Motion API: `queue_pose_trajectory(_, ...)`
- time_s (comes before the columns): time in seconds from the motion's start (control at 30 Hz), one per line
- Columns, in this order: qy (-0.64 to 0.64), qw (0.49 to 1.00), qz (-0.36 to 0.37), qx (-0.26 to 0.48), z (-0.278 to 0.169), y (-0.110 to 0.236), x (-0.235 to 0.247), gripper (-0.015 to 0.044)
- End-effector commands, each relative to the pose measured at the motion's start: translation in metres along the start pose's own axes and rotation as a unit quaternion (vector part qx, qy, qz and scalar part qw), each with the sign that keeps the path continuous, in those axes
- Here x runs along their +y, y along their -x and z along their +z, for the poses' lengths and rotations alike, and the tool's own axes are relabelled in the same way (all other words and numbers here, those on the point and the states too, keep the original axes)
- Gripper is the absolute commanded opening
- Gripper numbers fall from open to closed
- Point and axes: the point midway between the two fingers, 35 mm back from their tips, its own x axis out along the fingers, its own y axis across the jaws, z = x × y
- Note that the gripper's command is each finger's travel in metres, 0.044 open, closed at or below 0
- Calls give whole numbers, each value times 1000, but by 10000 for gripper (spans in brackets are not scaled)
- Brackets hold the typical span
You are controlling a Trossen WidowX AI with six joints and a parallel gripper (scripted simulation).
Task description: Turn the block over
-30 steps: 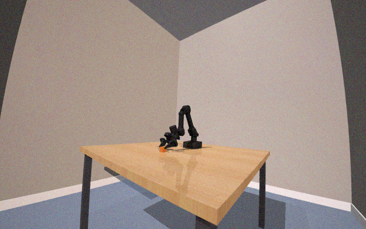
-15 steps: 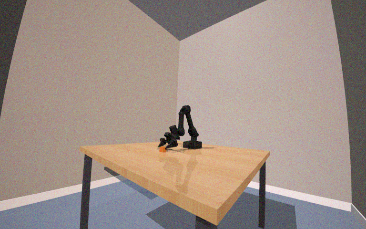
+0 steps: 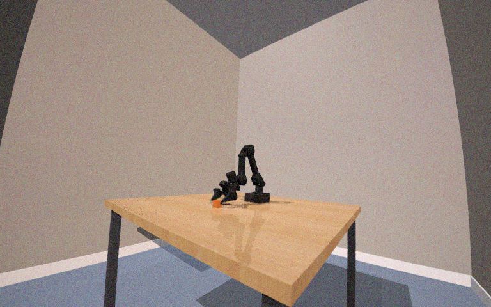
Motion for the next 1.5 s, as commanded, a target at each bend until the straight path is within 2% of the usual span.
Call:
queue_pose_trajectory(0.0, -2, 1000, 2, 0, 0, 0, 1, 440)
queue_pose_trajectory(0.17, -3, 1000, 2, 13, 1, -2, 0, 440)
queue_pose_trajectory(0.37, -3, 992, 0, 124, 19, -3, -3, 440)
queue_pose_trajectory(0.53, -2, 976, 1, 219, 41, 26, -2, 440)
queue_pose_trajectory(0.6, 1, 972, 1, 233, 56, 38, -1, 440)
queue_pose_trajectory(0.67, -1, 965, 2, 261, 53, 48, 0, 440)
queue_pose_trajectory(1.23, -1, 963, 3, 269, 53, 50, 0, 440)
queue_pose_trajectory(1.47, -4, 933, 3, 361, 68, 35, -1, 440)
